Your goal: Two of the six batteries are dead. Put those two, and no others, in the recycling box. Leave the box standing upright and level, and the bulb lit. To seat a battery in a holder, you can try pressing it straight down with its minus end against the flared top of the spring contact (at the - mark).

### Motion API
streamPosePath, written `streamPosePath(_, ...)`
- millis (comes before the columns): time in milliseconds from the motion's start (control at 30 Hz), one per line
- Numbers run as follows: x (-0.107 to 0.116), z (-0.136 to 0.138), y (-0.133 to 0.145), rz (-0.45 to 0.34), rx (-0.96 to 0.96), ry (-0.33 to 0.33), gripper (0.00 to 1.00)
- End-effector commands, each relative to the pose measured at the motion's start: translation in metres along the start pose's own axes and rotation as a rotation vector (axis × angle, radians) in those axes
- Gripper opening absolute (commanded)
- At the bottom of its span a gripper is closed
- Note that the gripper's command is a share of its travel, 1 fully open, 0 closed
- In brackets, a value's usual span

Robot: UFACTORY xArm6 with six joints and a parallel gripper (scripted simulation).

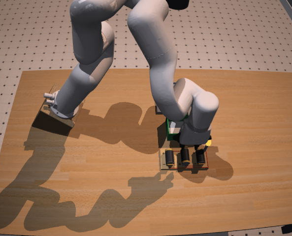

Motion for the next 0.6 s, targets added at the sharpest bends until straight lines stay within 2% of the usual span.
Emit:
streamPosePath(0,-0.0426,0.0018,0.0012,-0.001,0.0,0.002,0.51)
streamPosePath(567,-0.0466,0.0023,0.0015,-0.001,0.0,0.002,0.51)
Point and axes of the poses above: the point where the finger pads meet when closed, its own x axis back along the fingers, its own z axis across the jaws, y = z × x, the point moved 8 cm from there along x, back along the fingers, and after that the axes turned 12 degrees about x, right-handed, at the moved point
